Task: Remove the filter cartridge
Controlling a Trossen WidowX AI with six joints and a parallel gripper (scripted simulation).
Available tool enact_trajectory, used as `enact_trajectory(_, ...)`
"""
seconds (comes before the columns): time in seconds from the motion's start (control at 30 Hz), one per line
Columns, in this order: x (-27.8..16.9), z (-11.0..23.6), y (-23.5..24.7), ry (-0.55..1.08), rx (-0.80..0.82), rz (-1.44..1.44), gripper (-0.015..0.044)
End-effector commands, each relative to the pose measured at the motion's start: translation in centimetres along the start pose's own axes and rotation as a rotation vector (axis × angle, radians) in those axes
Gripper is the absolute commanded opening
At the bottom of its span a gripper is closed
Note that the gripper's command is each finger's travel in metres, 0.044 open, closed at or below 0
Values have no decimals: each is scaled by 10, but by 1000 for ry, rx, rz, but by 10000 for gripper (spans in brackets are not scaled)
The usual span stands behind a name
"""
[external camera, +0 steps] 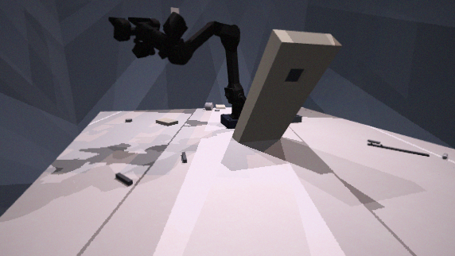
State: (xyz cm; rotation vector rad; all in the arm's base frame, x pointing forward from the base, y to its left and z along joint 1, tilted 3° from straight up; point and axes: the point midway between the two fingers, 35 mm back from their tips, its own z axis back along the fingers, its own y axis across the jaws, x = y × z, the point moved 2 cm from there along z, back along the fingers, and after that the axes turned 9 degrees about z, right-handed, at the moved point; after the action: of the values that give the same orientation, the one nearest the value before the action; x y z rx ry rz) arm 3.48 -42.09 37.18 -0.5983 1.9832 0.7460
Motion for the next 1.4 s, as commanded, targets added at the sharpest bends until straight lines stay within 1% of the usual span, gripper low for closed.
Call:
enact_trajectory(0.0,-2,1,-2,2,-10,13,374)
enact_trajectory(0.07,-17,13,-14,25,-90,116,321)
enact_trajectory(0.17,-49,45,-38,108,-264,346,242)
enact_trajectory(0.33,-97,109,-63,343,-517,698,113)
enact_trajectory(0.53,-145,194,-61,764,-725,1024,113)
enact_trajectory(0.63,-159,239,-51,1015,-781,1172,113)
enact_trajectory(0.73,-166,285,-35,1305,-795,1313,113)
enact_trajectory(0.87,-166,342,-3,1733,-733,1440,113)
enact_trajectory(0.97,-160,379,28,2072,-617,1479,113)
enact_trajectory(1.07,-148,409,65,2413,-435,1460,113)
enact_trajectory(1.2,-124,438,118,2837,-84,1323,113)
enact_trajectory(1.23,-118,442,129,2914,1,1278,113)
enact_trajectory(1.27,-114,444,136,2959,55,1248,113)
enact_trajectory(1.37,-113,445,138,2974,73,1238,113)
